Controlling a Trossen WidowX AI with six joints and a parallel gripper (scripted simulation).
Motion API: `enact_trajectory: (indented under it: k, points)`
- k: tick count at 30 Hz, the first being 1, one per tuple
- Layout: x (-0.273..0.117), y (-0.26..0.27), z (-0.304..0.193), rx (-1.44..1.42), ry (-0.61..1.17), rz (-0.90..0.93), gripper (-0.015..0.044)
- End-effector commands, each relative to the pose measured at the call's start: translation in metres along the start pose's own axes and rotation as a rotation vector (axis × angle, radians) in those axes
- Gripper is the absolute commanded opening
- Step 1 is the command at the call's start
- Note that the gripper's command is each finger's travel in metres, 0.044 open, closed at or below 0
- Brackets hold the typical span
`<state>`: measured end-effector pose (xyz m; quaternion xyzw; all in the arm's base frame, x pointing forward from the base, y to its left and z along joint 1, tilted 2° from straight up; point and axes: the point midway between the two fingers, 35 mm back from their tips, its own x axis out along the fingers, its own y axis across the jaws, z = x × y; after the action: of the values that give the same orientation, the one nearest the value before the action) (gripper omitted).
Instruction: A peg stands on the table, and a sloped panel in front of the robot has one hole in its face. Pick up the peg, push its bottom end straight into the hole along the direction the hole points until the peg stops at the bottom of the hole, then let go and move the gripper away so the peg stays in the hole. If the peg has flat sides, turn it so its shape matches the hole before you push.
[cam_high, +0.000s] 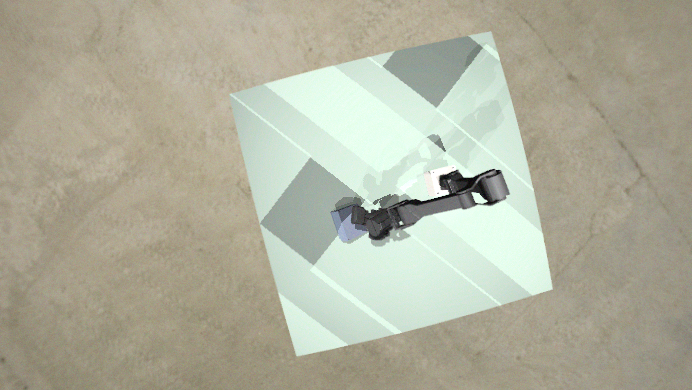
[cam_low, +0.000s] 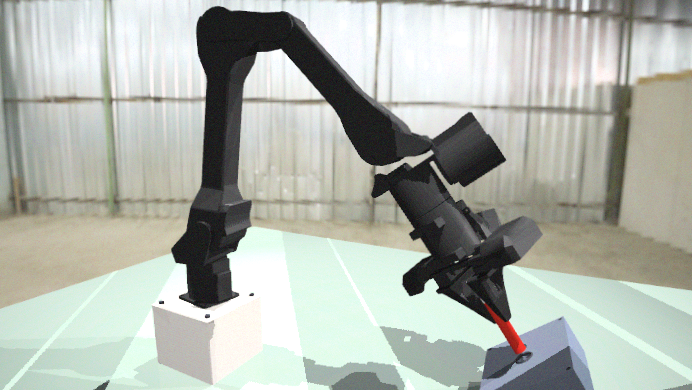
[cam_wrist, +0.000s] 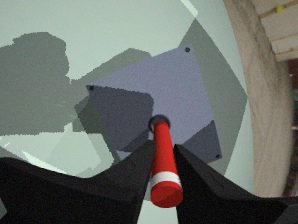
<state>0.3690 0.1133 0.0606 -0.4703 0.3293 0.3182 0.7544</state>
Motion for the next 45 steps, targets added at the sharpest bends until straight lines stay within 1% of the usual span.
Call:
enact_trajectory:
  k: [1, 45]
  points:
    - [0.0016, 0.0025, -0.0017, -0.001, 0.002, 0.004, 0.0]
    - [0.0079, 0.0015, -0.001, -0.001, 0.002, 0.004, 0.0]
